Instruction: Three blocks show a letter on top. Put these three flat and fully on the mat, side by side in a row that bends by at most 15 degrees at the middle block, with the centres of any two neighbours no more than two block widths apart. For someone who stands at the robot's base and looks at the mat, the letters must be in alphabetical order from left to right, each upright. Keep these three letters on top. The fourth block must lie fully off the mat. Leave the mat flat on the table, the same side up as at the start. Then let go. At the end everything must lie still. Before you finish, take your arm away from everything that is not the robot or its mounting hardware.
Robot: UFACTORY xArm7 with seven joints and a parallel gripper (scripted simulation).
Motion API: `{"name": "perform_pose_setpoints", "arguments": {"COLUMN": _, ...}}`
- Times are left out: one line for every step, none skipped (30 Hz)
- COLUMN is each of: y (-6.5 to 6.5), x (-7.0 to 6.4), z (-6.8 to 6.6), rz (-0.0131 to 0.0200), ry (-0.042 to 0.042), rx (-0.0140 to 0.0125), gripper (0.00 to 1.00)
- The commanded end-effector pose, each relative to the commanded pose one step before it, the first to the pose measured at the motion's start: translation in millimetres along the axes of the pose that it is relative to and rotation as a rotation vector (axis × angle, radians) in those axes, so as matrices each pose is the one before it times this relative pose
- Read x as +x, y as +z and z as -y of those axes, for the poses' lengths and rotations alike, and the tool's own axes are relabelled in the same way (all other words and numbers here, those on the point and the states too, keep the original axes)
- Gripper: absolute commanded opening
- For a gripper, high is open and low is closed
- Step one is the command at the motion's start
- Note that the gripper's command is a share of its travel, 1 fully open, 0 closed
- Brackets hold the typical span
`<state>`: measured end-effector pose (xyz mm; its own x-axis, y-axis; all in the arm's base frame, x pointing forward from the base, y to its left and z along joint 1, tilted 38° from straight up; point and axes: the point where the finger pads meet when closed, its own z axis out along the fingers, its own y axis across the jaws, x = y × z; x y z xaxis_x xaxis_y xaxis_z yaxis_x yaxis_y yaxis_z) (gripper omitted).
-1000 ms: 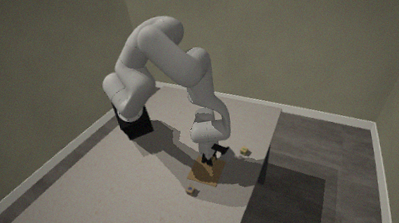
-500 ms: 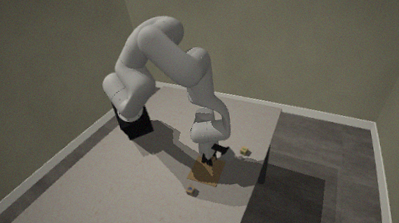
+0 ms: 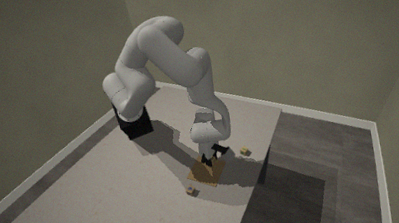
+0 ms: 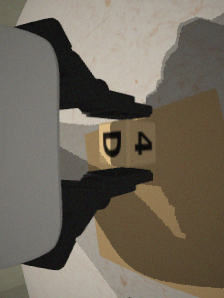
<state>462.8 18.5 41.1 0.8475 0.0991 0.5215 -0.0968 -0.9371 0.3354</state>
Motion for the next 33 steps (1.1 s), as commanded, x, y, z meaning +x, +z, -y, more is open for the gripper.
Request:
{"name": "perform_pose_setpoints", "arguments": {"y": -0.39, "x": 0.6, "z": 0.56, "rz": -0.00108, "ry": -0.00011, "rx": 0.00139, "gripper": 0.47}}
{"name": "perform_pose_setpoints", "arguments": {"y": 0.0, "x": 0.0, "z": 0.0, "rz": 0.0, "ry": 0.0, "rx": 0.0, "gripper": 0.47}}
{"name": "perform_pose_setpoints", "arguments": {"y": 0.0, "x": 0.0, "z": 0.0, "rz": 0.0, "ry": 0.0, "rx": 0.0, "gripper": 0.47}}
{"name": "perform_pose_setpoints", "arguments": {"y": 0.0, "x": 0.0, "z": 0.0, "rz": 0.0, "ry": 0.0, "rx": 0.0, "gripper": 0.47}}
{"name": "perform_pose_setpoints", "arguments": {"y": 0.0, "x": 0.0, "z": 0.0, "rz": 0.0, "ry": 0.0, "rx": 0.0, "gripper": 0.47}}
{"name": "perform_pose_setpoints", "arguments": {"y": 0.0, "x": 0.0, "z": 0.0, "rz": 0.0, "ry": 0.0, "rx": 0.0, "gripper": 0.47}}
{"name": "perform_pose_setpoints", "arguments": {"y": 0.0, "x": 0.0, "z": 0.0, "rz": 0.0, "ry": 0.0, "rx": 0.0, "gripper": 0.47}}
{"name": "perform_pose_setpoints", "arguments": {"y": 0.0, "x": 0.0, "z": 0.0, "rz": 0.0, "ry": 0.0, "rx": 0.0, "gripper": 0.47}}
{"name": "perform_pose_setpoints", "arguments": {"y": 0.0, "x": 0.0, "z": 0.0, "rz": 0.0, "ry": 0.0, "rx": 0.0, "gripper": 0.47}}
{"name": "perform_pose_setpoints", "arguments": {"y": 0.0, "x": 0.0, "z": 0.0, "rz": 0.0, "ry": 0.0, "rx": 0.0, "gripper": 0.47}}
{"name": "perform_pose_setpoints", "arguments": {"y": 0.0, "x": 0.0, "z": 0.0, "rz": 0.0, "ry": 0.0, "rx": 0.0, "gripper": 0.47}}
{"name": "perform_pose_setpoints", "arguments": {"y": -0.04, "x": 0.0, "z": 0.0, "rz": 0.0, "ry": 0.0, "rx": 0.0, "gripper": 0.47}}
{"name": "perform_pose_setpoints", "arguments": {"y": -0.25, "x": 0.0, "z": 0.0, "rz": 0.0, "ry": 0.0, "rx": 0.0, "gripper": 0.47}}
{"name": "perform_pose_setpoints", "arguments": {"y": -0.64, "x": 0.0, "z": 0.0, "rz": 0.0, "ry": 0.00001, "rx": 0.00001, "gripper": 0.47}}
{"name": "perform_pose_setpoints", "arguments": {"y": -1.16, "x": 0.0, "z": 0.0, "rz": 0.0, "ry": 0.00001, "rx": 0.00001, "gripper": 0.47}}
{"name": "perform_pose_setpoints", "arguments": {"y": -1.76, "x": 0.0, "z": 0.0, "rz": 0.0, "ry": -0.00001, "rx": -0.00001, "gripper": 0.47}}
{"name": "perform_pose_setpoints", "arguments": {"y": -2.4, "x": 0.0, "z": 0.0, "rz": 0.0, "ry": 0.00001, "rx": 0.0, "gripper": 0.47}}
{"name": "perform_pose_setpoints", "arguments": {"y": -3.05, "x": -0.01, "z": 0.0, "rz": 0.0, "ry": -0.00001, "rx": -0.00001, "gripper": 0.47}}
{"name": "perform_pose_setpoints", "arguments": {"y": 0.0, "x": 0.0, "z": 0.0, "rz": 0.0, "ry": 0.0, "rx": 0.0, "gripper": 0.47}}
{"name": "perform_pose_setpoints", "arguments": {"y": 0.0, "x": 0.0, "z": 0.0, "rz": 0.0, "ry": 0.0, "rx": 0.0, "gripper": 0.47}}
{"name": "perform_pose_setpoints", "arguments": {"y": -3.65, "x": 0.01, "z": 0.0, "rz": 0.0, "ry": 0.00001, "rx": 0.00001, "gripper": 0.47}}
{"name": "perform_pose_setpoints", "arguments": {"y": -4.21, "x": 0.0, "z": 0.0, "rz": 0.0, "ry": 0.0, "rx": 0.0, "gripper": 0.47}}
{"name": "perform_pose_setpoints", "arguments": {"y": -4.69, "x": 0.0, "z": 0.0, "rz": 0.0, "ry": 0.0, "rx": 0.0, "gripper": 0.47}}
{"name": "perform_pose_setpoints", "arguments": {"y": -5.08, "x": 0.0, "z": 0.0, "rz": 0.0, "ry": 0.0, "rx": 0.0, "gripper": 0.47}}
{"name": "perform_pose_setpoints", "arguments": {"y": -5.36, "x": 0.0, "z": 0.0, "rz": 0.0, "ry": -0.00001, "rx": 0.0, "gripper": 0.47}}
{"name": "perform_pose_setpoints", "arguments": {"y": -5.54, "x": -0.01, "z": 0.0, "rz": 0.0, "ry": -0.00001, "rx": -0.00001, "gripper": 0.47}}
{"name": "perform_pose_setpoints", "arguments": {"y": -5.61, "x": 0.01, "z": 0.0, "rz": 0.0, "ry": 0.00001, "rx": 0.00001, "gripper": 0.47}}
{"name": "perform_pose_setpoints", "arguments": {"y": -5.58, "x": 0.0, "z": 0.0, "rz": 0.0, "ry": 0.00001, "rx": 0.0, "gripper": 0.47}}
{"name": "perform_pose_setpoints", "arguments": {"y": -5.46, "x": 0.0, "z": 0.0, "rz": 0.0, "ry": 0.0, "rx": 0.0, "gripper": 0.47}}
{"name": "perform_pose_setpoints", "arguments": {"y": -5.26, "x": 0.0, "z": 0.0, "rz": 0.0, "ry": 0.0, "rx": 0.0, "gripper": 0.47}}
{"name": "perform_pose_setpoints", "arguments": {"y": -4.97, "x": 0.0, "z": 0.0, "rz": 0.0, "ry": 0.0, "rx": 0.0, "gripper": 0.47}}
{"name": "perform_pose_setpoints", "arguments": {"y": -4.62, "x": 0.0, "z": 0.0, "rz": 0.0, "ry": 0.0, "rx": 0.0, "gripper": 0.47}}
{"name": "perform_pose_setpoints", "arguments": {"y": -4.21, "x": 0.0, "z": 0.0, "rz": 0.0, "ry": 0.0, "rx": 0.0, "gripper": 0.47}}
